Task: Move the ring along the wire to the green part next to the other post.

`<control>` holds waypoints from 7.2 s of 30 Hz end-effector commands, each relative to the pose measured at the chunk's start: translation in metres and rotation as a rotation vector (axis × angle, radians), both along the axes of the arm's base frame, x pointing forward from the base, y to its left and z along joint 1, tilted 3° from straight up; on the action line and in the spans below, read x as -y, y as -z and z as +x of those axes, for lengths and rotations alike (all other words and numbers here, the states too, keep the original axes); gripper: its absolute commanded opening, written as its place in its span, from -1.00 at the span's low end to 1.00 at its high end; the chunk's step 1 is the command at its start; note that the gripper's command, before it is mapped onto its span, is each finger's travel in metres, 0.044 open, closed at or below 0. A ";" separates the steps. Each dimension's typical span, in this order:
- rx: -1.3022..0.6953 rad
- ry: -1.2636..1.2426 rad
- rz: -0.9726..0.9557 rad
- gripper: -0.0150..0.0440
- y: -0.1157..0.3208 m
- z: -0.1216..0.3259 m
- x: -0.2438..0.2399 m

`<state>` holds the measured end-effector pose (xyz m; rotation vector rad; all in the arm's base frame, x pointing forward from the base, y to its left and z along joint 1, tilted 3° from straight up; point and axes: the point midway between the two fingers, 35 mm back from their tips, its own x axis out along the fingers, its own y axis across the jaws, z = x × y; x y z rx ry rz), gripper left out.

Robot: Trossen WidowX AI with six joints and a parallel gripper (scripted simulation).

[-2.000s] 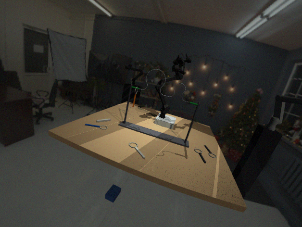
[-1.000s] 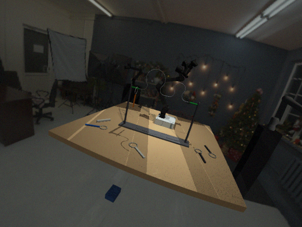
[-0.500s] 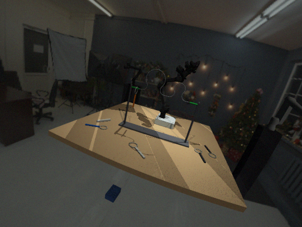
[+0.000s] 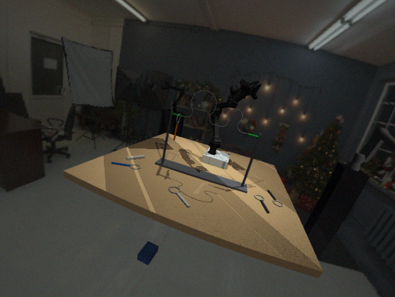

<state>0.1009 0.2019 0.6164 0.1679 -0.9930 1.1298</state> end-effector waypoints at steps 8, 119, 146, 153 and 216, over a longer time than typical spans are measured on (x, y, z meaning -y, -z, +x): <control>-0.013 0.440 -0.100 0.05 0.022 0.080 0.033; -0.878 0.924 -0.246 0.05 0.453 0.221 0.387; -0.875 0.923 -0.244 0.05 0.449 0.262 0.377; -0.875 0.924 -0.244 0.05 0.448 0.273 0.373; -0.873 0.921 -0.245 -1.00 0.426 0.276 0.369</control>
